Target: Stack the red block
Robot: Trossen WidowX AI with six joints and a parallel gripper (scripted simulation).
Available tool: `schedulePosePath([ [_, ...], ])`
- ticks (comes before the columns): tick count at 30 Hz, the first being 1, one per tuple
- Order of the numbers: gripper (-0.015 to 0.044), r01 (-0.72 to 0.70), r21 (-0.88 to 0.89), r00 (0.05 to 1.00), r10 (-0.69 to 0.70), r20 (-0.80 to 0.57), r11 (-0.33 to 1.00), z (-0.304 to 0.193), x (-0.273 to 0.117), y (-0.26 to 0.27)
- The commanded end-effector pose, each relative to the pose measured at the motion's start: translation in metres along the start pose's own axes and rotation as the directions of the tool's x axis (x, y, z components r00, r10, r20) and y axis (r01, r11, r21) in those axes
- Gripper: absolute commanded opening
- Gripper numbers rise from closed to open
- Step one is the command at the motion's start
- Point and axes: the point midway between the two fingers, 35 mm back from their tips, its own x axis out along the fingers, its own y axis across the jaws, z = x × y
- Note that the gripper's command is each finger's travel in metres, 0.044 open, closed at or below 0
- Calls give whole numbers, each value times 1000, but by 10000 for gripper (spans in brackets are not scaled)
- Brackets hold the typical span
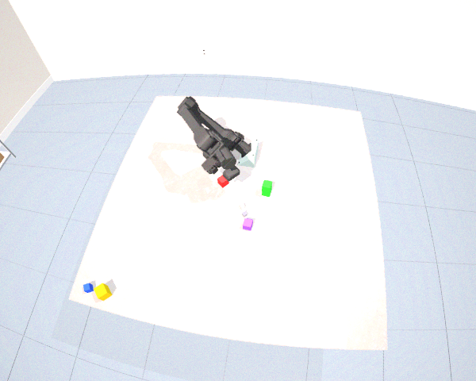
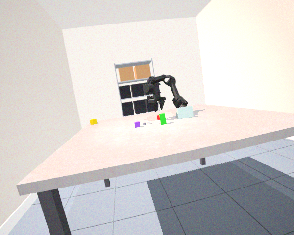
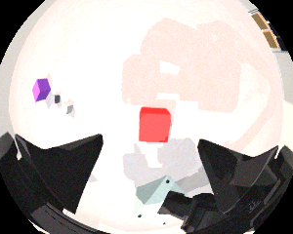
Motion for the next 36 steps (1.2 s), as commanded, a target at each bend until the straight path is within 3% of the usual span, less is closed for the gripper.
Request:
schedulePosePath([
  [1,440,9,-4,1000,-9,3,1000,0,20,-4],
  [36,440,10,-3,1000,-10,4,1000,-1,64,-4],
])
